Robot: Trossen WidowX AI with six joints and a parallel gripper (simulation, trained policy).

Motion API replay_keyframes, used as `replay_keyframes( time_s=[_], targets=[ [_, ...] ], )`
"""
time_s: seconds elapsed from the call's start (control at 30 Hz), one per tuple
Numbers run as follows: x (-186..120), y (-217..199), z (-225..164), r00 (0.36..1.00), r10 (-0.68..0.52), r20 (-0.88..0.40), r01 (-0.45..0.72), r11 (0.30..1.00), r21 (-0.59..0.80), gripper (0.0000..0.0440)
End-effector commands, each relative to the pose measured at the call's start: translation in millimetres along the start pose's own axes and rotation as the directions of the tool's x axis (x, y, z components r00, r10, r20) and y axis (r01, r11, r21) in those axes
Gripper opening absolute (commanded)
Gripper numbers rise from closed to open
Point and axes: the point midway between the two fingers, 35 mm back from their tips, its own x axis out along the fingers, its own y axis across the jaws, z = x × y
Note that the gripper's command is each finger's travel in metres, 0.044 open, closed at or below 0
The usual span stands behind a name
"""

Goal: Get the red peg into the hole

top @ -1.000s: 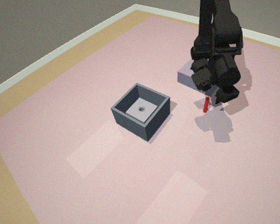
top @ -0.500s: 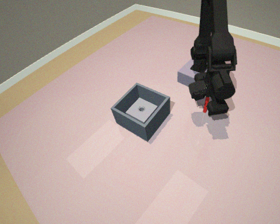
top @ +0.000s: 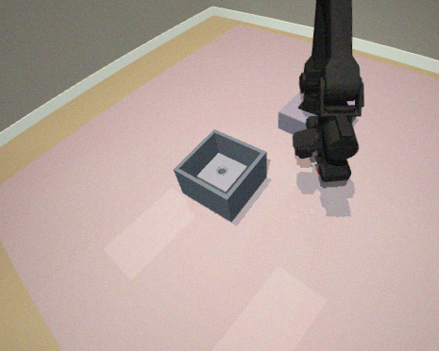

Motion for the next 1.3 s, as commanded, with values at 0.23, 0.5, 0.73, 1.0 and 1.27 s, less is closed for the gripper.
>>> replay_keyframes(
  time_s=[0.23,0.5,0.73,1.0,1.27],
  targets=[
    [-27,7,17,0.995,0.047,0.085,-0.042,0.997,-0.067,0.0],
    [-57,14,37,0.983,0.081,0.165,-0.061,0.99,-0.125,0.0],
    [-87,21,58,0.969,0.108,0.224,-0.077,0.987,-0.143,0.0],
    [-116,28,88,0.952,0.124,0.279,-0.091,0.987,-0.13,0.0],
    [-127,26,123,0.946,0.115,0.304,-0.098,0.993,-0.072,0.0]
  ],
)
